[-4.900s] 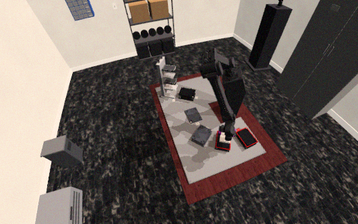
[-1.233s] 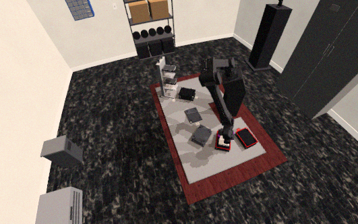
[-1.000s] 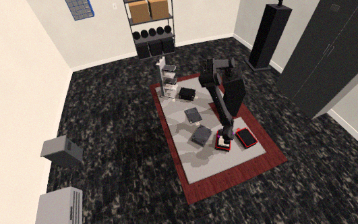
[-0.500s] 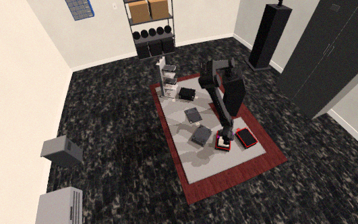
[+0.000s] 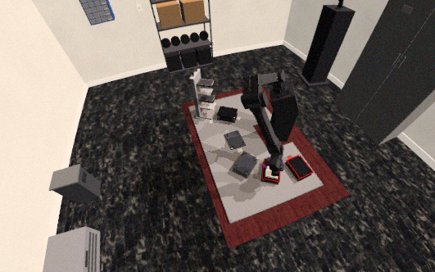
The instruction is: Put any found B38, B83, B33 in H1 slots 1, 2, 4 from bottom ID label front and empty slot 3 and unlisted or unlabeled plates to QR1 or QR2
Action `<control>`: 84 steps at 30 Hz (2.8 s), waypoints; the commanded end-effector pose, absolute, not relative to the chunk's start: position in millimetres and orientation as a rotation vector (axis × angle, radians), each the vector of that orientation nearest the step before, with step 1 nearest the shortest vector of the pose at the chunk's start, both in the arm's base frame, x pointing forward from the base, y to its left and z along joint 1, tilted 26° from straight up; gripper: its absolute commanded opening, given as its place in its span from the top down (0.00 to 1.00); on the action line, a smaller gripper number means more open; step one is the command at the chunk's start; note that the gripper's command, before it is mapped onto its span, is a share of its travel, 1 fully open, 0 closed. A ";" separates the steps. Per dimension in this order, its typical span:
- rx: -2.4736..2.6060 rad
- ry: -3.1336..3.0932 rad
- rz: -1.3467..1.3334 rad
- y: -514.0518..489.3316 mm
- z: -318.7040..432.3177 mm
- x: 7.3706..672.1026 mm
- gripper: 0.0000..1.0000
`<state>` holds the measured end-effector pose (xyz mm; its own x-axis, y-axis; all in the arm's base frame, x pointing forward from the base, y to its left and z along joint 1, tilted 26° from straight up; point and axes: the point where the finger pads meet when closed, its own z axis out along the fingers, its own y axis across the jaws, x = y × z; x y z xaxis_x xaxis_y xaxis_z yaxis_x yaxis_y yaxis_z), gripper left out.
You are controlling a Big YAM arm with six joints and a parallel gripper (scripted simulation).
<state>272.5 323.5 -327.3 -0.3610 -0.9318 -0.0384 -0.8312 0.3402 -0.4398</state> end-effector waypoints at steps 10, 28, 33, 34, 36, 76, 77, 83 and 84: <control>-1.568 2.322 -0.497 327.0 -324.7 276.1 0.00; -1.570 2.312 -0.491 337.3 -287.7 257.7 0.00; -1.570 2.312 -0.490 339.1 -272.8 250.4 0.00; -1.570 2.312 -0.490 339.4 -269.8 249.0 0.00; -1.569 2.312 -0.490 340.2 -263.9 246.1 0.00; -1.572 2.315 -0.492 343.8 -227.7 224.1 0.00; -1.569 2.313 -0.488 345.5 -223.7 223.6 0.00; -1.569 2.313 -0.487 347.3 -209.4 216.7 0.00; -1.569 2.313 -0.487 347.6 -207.0 215.5 0.00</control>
<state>224.2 336.4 -220.3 -0.3676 -0.9292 -0.0378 -0.8300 0.3461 -0.4374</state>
